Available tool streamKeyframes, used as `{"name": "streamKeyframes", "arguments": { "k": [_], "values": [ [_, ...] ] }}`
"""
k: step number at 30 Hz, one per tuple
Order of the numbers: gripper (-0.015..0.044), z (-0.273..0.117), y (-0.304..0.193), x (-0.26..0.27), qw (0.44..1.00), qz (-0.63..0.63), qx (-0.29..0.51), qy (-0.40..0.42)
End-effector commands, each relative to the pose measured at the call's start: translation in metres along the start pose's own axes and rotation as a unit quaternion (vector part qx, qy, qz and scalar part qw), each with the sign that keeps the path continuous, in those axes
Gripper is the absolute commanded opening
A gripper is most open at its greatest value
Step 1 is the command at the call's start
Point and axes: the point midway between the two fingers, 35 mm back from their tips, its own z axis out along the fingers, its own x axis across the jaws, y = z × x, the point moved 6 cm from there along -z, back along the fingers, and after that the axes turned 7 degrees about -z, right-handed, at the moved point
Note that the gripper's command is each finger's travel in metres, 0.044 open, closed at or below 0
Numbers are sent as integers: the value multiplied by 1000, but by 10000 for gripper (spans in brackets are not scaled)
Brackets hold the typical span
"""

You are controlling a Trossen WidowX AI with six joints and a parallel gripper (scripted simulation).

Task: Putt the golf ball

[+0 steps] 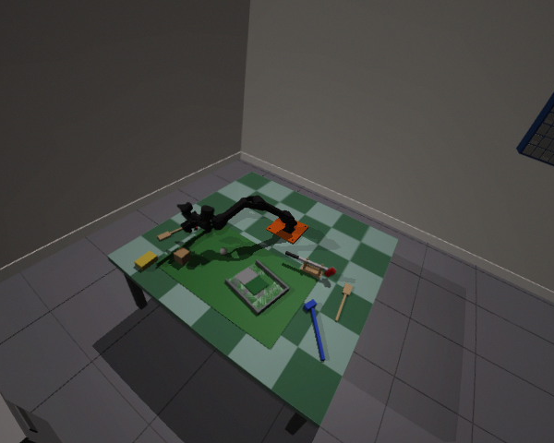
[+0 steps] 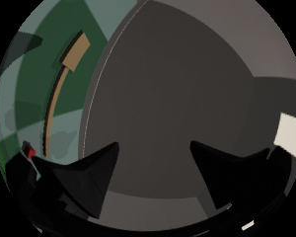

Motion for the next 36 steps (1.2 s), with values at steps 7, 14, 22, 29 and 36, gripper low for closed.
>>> {"name": "streamKeyframes", "arguments": {
  "k": [7, 14, 22, 29, 36],
  "values": [
    [440, -67, 35, -32, 988, -23, -150, -13],
    [440, -161, 59, -54, 944, -51, -326, -5],
    [440, -279, 53, -56, 855, -95, -509, 38],
    [440, -374, 16, -37, 751, -150, -635, 103],
    [440, -453, -45, -7, 634, -217, -717, 190]
  ]
}}
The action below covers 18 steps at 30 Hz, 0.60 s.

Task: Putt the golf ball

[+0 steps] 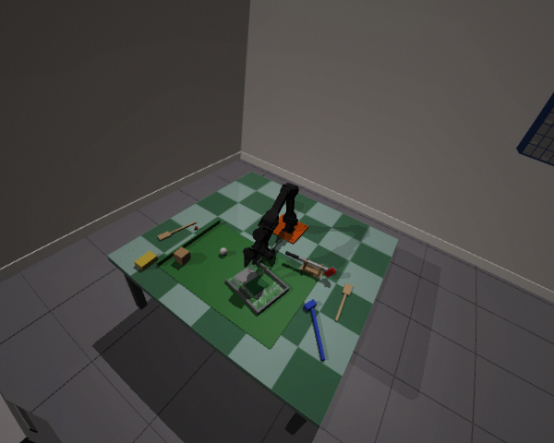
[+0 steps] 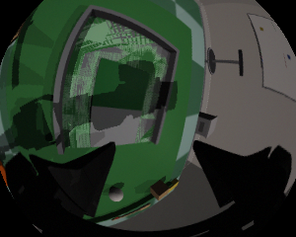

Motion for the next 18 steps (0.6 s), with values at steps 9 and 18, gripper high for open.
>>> {"name": "streamKeyframes", "arguments": {
  "k": [9, 18],
  "values": [
    [440, -96, 94, 114, 954, -19, -192, 231],
    [440, -116, 106, 136, 934, -20, -215, 283]
  ]
}}
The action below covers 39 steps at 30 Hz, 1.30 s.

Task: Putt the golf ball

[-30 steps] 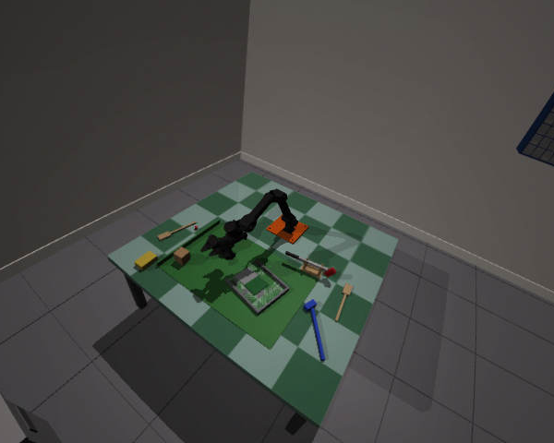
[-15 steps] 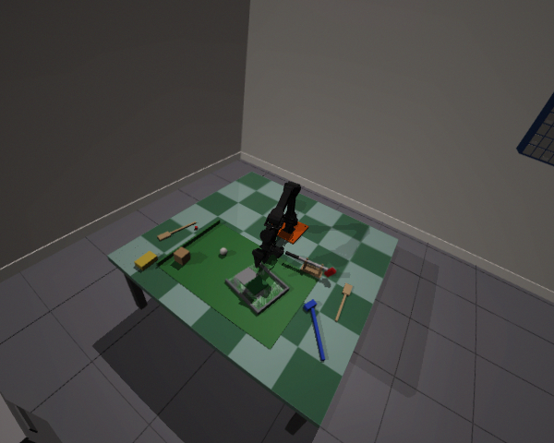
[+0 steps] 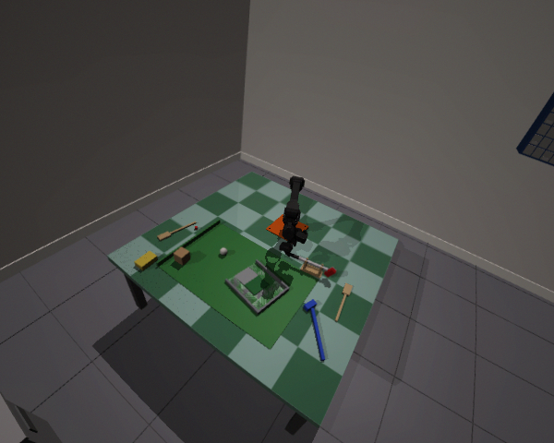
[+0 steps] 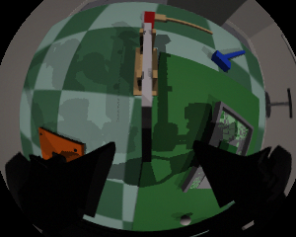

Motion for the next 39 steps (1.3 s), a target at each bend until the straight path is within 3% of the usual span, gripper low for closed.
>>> {"name": "streamKeyframes", "arguments": {
  "k": [1, 19, 39],
  "values": [
    [440, 0, 4, 6, 1000, 5, -7, 13],
    [440, 44, -7, 9, 1000, 5, -7, 13],
    [440, 67, -13, 10, 1000, 5, -7, 13]
  ]
}}
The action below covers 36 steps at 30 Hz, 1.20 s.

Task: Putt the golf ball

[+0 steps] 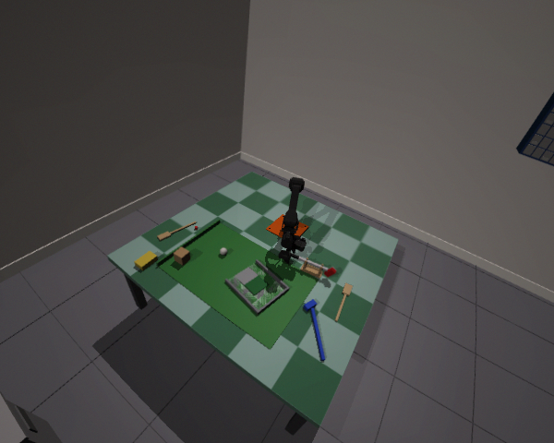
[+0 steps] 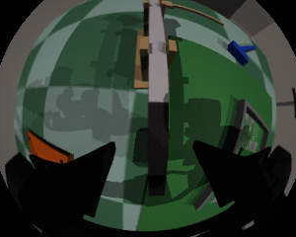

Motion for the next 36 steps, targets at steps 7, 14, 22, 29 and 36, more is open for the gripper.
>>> {"name": "streamKeyframes", "arguments": {
  "k": [7, 14, 22, 29, 36],
  "values": [
    [335, 4, -1, 0, 1000, 0, 0, 1],
    [151, 4, -1, 0, 1000, 0, 0, 1],
    [0, 4, -1, 0, 1000, 0, 0, 1],
    [0, -8, 2, -2, 1000, 0, 0, 1],
    [0, -41, 11, -6, 1000, 1, 0, 1]
  ]
}}
